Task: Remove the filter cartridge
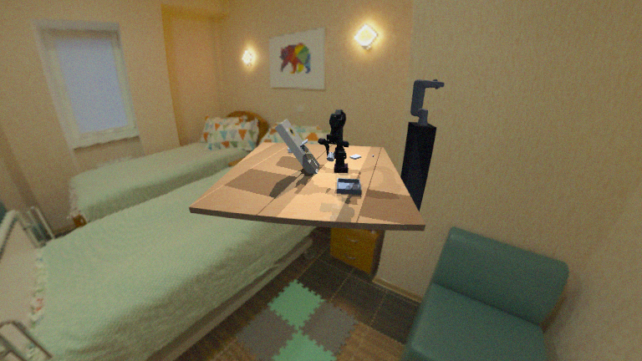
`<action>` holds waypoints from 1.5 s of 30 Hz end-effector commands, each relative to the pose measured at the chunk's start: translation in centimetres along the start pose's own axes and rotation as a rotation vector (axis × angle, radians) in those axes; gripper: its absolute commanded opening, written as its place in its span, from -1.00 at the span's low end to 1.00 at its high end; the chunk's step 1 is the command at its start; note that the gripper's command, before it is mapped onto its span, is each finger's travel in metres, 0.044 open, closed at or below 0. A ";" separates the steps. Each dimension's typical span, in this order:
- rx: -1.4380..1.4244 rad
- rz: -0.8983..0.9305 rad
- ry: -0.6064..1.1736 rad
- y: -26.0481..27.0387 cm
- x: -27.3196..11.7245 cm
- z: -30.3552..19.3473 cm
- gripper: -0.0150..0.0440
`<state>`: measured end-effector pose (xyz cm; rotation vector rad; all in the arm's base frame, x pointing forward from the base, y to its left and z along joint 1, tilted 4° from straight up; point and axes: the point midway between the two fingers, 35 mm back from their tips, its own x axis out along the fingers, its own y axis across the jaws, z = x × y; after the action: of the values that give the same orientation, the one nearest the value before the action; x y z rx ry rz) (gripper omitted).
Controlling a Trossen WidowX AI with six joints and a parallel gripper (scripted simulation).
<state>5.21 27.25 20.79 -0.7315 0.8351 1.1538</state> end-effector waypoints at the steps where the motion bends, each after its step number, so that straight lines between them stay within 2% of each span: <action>1: -0.063 0.041 0.000 1.9 1.3 -0.7 -0.49; 19: -0.348 0.211 0.001 10.4 6.4 -7.0 -0.49; 24: -0.359 0.217 0.001 10.7 6.8 -7.4 -0.49; 38: -0.359 0.217 0.001 10.8 12.5 -10.7 -0.49; 42: -0.359 0.217 0.001 10.7 13.0 -11.1 -0.49; 45: -0.354 0.210 0.006 10.7 12.7 -10.9 -0.22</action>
<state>-4.69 26.63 3.53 -0.9583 0.7351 1.5096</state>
